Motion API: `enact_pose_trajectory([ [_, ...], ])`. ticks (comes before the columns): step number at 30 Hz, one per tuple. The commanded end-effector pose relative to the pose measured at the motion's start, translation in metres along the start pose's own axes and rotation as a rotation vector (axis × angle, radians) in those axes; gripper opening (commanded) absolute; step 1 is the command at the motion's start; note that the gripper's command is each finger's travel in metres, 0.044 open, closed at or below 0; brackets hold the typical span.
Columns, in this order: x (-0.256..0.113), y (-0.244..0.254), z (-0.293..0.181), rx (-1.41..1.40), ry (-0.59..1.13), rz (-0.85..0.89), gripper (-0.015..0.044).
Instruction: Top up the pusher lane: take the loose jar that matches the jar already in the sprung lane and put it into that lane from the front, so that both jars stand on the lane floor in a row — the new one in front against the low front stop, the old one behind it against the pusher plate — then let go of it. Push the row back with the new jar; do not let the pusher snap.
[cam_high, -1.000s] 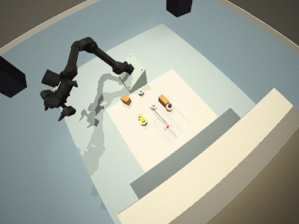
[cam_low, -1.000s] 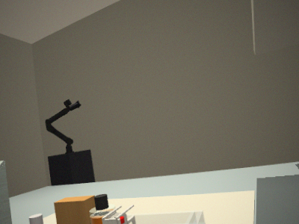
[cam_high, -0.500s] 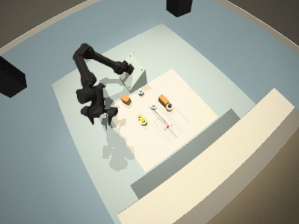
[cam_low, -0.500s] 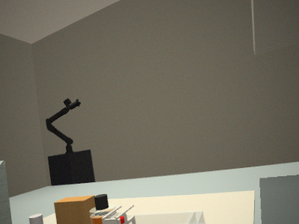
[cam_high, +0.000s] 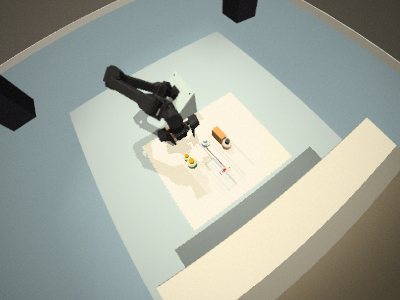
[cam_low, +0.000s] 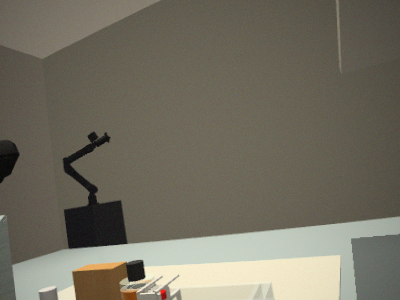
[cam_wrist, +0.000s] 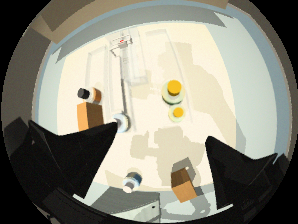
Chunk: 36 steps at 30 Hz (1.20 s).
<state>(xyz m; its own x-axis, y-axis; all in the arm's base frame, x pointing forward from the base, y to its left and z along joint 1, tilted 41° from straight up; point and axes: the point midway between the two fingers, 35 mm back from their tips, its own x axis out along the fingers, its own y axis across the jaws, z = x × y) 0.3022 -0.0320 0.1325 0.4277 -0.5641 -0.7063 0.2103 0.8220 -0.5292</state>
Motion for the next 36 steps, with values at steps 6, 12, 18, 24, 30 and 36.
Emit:
enact_pose_trajectory([
  [6,-0.001,0.054,-0.135,-0.228,0.364,-0.038,0.0440],
  [12,-0.005,0.052,-0.155,-0.266,0.415,-0.076,0.0440],
  [18,-0.006,0.053,-0.157,-0.266,0.415,-0.075,0.0440],
  [24,0.025,0.049,-0.170,-0.266,0.415,-0.077,0.0440],
  [30,0.029,0.049,-0.173,-0.266,0.415,-0.077,0.0440],
  [36,0.038,0.047,-0.177,-0.266,0.415,-0.077,0.0440],
])
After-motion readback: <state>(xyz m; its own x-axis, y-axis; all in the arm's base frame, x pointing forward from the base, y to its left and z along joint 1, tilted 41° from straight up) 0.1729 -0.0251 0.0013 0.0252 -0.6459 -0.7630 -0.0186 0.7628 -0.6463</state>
